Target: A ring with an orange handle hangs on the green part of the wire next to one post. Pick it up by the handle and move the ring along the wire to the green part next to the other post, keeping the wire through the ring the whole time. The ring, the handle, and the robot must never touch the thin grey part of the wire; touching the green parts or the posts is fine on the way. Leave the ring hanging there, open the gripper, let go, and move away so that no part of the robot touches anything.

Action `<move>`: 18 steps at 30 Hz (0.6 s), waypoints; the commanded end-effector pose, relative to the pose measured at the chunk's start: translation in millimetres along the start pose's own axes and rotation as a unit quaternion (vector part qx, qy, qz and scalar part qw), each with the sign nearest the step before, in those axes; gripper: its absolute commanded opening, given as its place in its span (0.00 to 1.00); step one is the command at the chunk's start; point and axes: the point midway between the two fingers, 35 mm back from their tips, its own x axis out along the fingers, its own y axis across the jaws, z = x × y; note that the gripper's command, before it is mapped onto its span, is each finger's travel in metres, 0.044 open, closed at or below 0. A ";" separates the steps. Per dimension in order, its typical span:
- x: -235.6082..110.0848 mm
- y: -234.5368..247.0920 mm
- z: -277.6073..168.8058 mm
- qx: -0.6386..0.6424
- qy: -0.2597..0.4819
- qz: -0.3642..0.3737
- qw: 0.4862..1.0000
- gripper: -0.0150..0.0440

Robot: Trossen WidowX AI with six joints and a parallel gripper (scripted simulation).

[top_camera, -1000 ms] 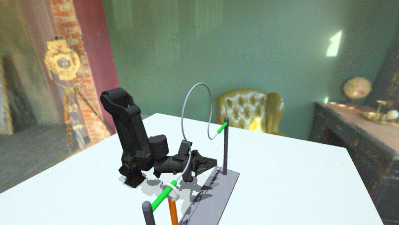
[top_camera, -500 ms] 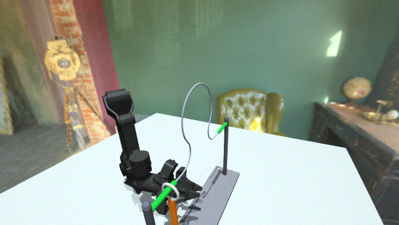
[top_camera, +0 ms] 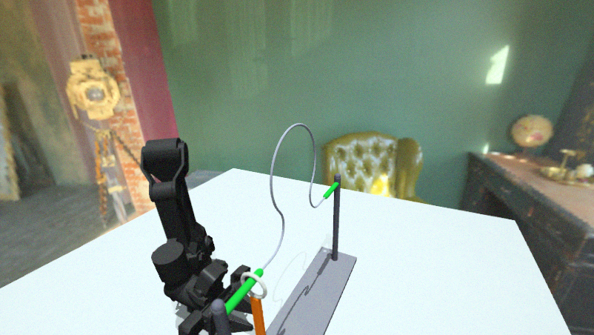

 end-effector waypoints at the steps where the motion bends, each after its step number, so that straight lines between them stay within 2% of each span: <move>1: -19.3 -11.4 -11.1 0.036 0.008 -0.020 0.999 0.53; 9: -50.5 -29.2 -23.3 0.080 0.010 -0.053 0.995 0.53; 18: -36.8 -36.9 -12.3 0.078 0.012 -0.053 0.995 0.53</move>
